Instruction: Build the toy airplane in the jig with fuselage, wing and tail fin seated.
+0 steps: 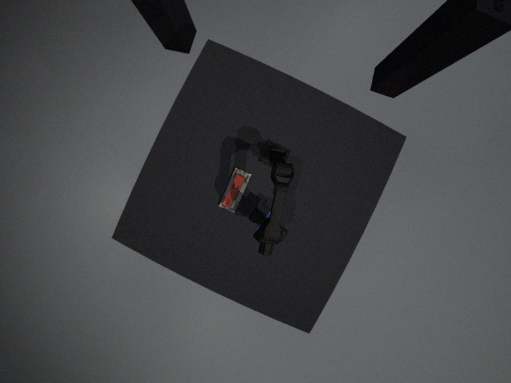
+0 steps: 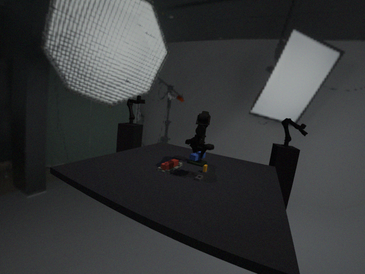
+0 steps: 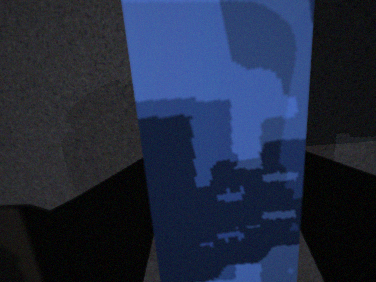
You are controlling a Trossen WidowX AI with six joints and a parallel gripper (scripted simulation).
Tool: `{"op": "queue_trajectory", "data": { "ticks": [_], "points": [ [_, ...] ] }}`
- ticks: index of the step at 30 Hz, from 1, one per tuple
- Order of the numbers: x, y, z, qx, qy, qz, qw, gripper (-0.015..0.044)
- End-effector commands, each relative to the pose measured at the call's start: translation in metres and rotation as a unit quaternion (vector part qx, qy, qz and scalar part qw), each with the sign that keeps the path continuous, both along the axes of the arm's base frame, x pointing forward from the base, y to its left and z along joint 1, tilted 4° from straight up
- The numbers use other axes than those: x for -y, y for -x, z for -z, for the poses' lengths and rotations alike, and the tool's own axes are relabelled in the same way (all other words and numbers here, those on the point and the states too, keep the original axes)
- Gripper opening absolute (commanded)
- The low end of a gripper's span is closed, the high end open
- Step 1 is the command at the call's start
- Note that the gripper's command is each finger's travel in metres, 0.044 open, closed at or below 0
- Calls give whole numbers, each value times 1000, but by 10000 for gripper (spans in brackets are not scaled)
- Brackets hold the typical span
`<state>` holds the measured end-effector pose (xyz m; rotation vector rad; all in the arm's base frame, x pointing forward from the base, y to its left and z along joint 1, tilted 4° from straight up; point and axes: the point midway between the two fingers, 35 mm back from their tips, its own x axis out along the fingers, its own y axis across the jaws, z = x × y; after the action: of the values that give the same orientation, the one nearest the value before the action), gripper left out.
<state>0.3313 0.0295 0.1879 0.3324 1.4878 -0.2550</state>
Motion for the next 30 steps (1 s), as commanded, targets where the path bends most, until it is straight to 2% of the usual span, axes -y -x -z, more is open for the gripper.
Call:
{"op": "queue_trajectory", "data": {
  "ticks": [1, 30],
  "points": [
    [10, 2, 1, 2, -4, 33, 999, 0],
    [94, 27, 22, -10, -15, 280, 960, 0]
  ]
}}
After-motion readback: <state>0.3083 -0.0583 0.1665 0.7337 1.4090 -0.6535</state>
